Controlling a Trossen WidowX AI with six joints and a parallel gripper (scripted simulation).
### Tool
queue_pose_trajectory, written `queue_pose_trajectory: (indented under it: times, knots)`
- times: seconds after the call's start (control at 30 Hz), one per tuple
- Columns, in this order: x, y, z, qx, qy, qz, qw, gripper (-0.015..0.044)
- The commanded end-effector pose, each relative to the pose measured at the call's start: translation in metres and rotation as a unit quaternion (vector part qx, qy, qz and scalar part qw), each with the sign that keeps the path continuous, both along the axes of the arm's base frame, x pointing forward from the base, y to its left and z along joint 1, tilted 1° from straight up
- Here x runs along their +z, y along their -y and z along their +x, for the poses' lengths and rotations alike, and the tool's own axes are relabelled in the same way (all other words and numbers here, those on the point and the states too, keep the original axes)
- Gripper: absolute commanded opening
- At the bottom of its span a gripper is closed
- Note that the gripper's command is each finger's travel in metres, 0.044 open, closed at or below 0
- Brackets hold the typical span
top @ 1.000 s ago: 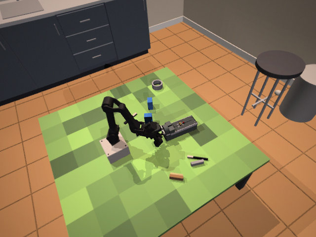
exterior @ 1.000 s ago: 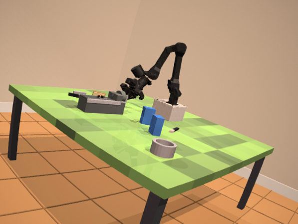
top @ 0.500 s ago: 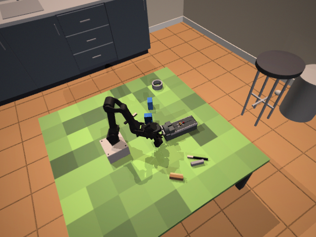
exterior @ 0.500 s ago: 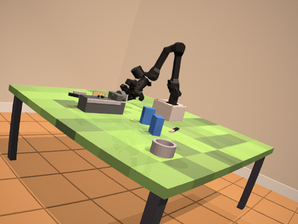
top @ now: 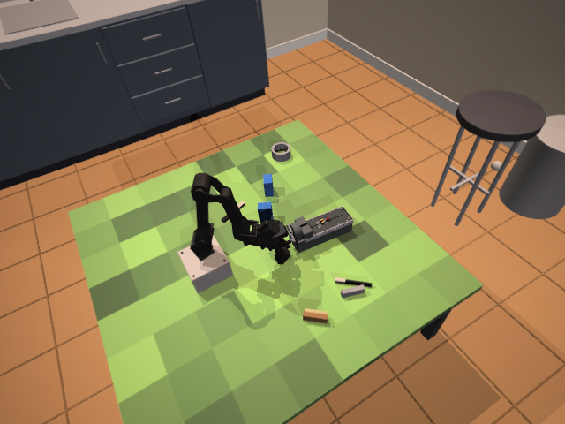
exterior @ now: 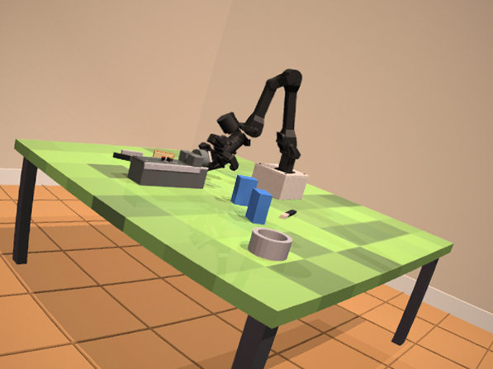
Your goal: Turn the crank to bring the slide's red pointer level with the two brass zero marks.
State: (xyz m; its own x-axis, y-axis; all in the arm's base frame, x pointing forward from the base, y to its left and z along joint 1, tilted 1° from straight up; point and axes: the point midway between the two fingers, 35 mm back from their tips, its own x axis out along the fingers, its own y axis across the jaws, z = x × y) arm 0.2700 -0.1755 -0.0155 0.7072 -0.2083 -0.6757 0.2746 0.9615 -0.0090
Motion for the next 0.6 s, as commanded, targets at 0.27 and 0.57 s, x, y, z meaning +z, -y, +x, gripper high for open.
queue_pose_trajectory:
  times: [0.27,0.57]
  knots:
    - [-0.01,-0.011,0.004,0.0,-0.003,0.003,1.0,0.0]
    - [-0.013,-0.019,0.006,0.0,-0.003,0.004,1.0,0.0]
